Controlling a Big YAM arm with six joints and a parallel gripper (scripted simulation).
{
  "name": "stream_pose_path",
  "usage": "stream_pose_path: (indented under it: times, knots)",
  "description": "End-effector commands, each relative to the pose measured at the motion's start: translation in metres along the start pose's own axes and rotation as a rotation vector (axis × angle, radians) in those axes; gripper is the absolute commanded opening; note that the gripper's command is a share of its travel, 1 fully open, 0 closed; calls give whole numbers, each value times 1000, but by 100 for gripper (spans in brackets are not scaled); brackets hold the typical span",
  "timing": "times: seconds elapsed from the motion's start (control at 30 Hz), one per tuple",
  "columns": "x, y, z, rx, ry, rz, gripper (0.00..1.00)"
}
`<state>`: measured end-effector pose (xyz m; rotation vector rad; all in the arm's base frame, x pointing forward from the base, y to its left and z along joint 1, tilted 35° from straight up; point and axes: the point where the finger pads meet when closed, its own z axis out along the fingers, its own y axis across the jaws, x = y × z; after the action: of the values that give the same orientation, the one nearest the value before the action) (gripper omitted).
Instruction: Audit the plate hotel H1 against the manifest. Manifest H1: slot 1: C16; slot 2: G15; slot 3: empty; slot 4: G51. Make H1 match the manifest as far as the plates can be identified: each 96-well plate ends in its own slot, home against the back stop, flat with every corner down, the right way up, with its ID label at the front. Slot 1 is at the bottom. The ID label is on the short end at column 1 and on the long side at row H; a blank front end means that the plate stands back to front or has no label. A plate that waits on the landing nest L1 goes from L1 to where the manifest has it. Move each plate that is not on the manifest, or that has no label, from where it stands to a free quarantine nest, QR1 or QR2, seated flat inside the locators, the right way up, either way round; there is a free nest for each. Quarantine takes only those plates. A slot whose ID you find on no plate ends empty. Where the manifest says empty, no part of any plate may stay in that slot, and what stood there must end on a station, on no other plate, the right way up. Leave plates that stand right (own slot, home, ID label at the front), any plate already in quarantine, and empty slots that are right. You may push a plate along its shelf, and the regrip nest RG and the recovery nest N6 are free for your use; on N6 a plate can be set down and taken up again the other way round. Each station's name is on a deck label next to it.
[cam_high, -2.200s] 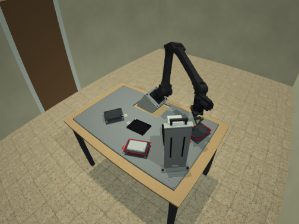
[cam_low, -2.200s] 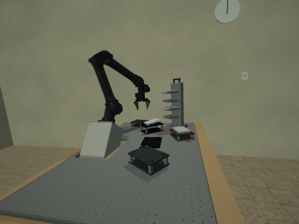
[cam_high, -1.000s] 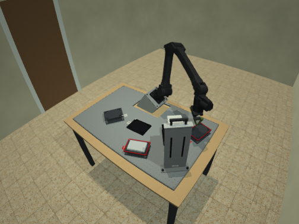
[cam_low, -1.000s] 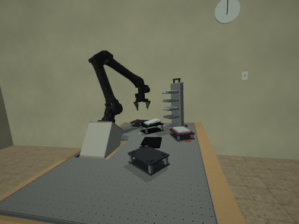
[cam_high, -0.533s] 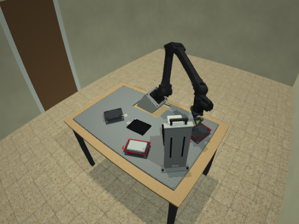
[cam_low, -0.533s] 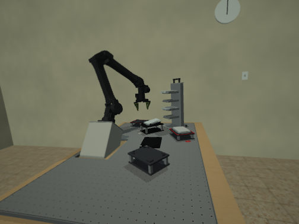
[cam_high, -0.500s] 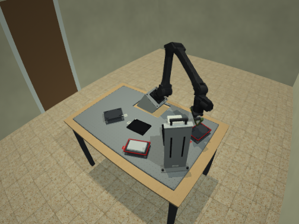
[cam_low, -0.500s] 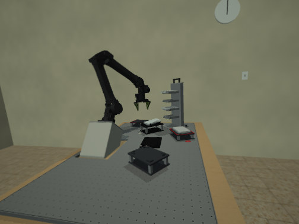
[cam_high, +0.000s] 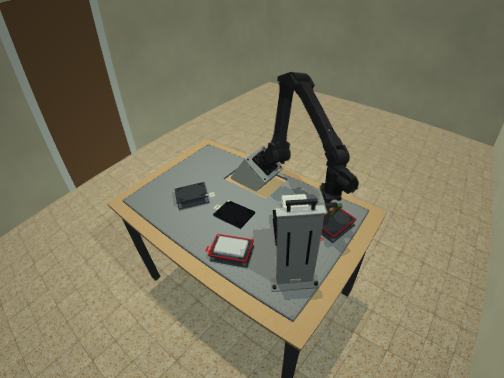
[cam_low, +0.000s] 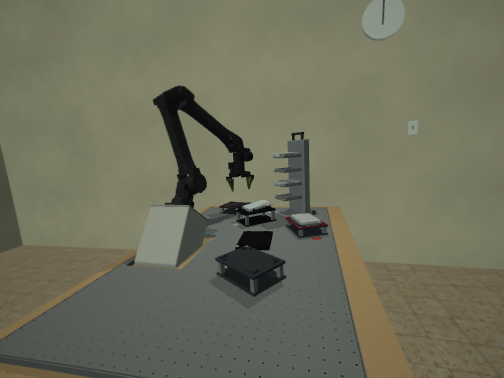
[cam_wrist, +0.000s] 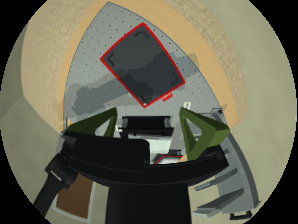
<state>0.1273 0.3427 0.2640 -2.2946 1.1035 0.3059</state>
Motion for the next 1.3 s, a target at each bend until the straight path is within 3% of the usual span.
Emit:
stream_pose_path:
  times: [0.0, 0.43, 1.27]
  knots:
    - [-3, 4, 11, -6, -5, -2, 100]
    - [-3, 4, 30, -7, -5, -2, 100]
    - [-5, 4, 25, 5, -13, -9, 100]
